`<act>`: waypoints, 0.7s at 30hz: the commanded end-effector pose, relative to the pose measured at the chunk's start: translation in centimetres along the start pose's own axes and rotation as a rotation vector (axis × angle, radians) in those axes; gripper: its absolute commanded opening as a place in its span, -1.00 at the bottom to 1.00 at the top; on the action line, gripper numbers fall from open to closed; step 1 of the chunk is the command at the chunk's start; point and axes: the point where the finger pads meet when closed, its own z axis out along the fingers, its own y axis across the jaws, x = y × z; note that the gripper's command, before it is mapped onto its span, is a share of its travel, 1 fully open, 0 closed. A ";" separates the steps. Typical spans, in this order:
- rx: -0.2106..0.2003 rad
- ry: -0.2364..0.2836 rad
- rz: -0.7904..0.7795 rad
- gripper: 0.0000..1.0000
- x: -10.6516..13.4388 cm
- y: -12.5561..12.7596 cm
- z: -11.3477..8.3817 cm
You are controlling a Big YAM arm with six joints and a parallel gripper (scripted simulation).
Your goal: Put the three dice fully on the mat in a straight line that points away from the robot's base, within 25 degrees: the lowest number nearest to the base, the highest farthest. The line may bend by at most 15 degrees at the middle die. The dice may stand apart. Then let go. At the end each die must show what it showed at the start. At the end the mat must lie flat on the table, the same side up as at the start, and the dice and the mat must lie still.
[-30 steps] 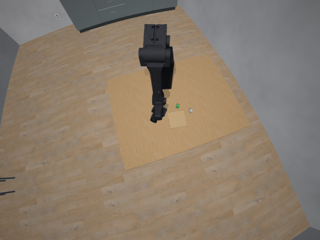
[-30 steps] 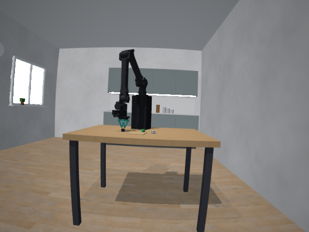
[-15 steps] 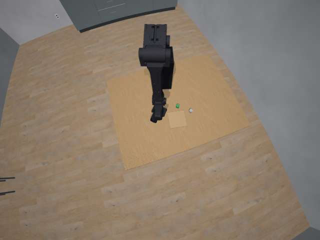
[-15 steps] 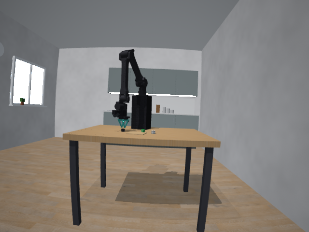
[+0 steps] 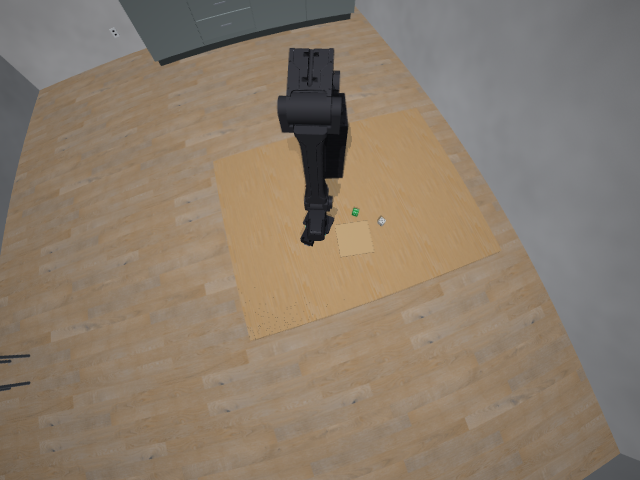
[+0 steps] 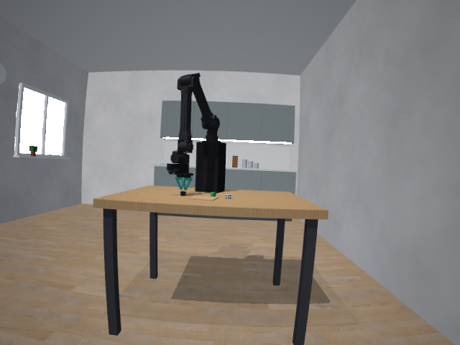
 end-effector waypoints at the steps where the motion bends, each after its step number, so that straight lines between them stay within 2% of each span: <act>1: -0.007 -0.016 -0.009 -0.21 -0.7 0.9 -0.3; 21: -0.005 -0.013 -0.010 -0.21 -0.5 0.9 -0.4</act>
